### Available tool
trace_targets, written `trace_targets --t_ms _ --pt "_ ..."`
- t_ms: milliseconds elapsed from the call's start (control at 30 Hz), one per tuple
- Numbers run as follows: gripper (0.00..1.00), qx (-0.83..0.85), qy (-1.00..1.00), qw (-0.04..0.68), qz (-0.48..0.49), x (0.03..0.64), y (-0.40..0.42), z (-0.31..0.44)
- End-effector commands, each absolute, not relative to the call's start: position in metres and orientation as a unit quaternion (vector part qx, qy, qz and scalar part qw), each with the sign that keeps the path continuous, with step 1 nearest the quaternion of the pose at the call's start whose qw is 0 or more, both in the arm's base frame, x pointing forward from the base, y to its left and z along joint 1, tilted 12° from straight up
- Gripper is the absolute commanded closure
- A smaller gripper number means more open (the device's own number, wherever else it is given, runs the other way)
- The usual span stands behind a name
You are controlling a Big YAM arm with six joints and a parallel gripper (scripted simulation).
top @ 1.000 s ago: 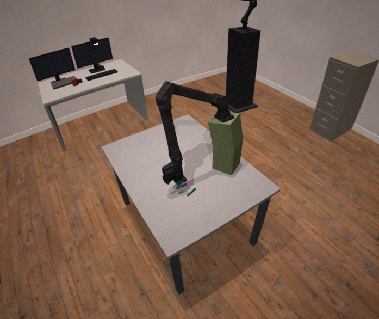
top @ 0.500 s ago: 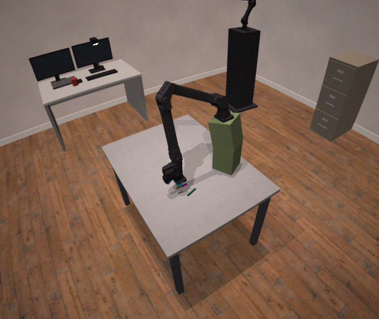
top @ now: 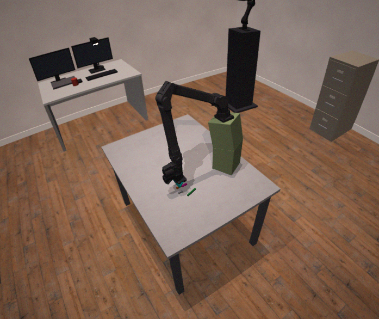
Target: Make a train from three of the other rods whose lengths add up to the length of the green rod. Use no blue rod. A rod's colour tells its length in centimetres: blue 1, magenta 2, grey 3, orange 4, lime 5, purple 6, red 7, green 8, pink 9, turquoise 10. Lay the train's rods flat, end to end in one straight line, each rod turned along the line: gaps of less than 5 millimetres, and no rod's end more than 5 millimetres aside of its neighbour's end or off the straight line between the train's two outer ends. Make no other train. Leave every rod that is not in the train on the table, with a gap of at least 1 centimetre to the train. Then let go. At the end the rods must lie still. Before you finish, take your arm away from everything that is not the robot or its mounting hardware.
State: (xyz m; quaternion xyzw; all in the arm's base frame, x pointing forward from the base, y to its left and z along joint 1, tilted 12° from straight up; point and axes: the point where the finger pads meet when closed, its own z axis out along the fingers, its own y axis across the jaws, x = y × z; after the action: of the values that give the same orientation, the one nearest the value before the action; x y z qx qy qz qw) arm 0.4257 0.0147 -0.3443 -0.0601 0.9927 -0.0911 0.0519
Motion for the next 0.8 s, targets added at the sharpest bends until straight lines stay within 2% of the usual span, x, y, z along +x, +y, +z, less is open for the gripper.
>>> trace_targets --t_ms 0,767 --pt "0.95 -0.057 0.993 0.054 -0.090 0.4250 0.0081 -0.3506" --pt "0.95 -0.056 0.993 0.052 -0.090 0.4225 0.0033 -0.3499"
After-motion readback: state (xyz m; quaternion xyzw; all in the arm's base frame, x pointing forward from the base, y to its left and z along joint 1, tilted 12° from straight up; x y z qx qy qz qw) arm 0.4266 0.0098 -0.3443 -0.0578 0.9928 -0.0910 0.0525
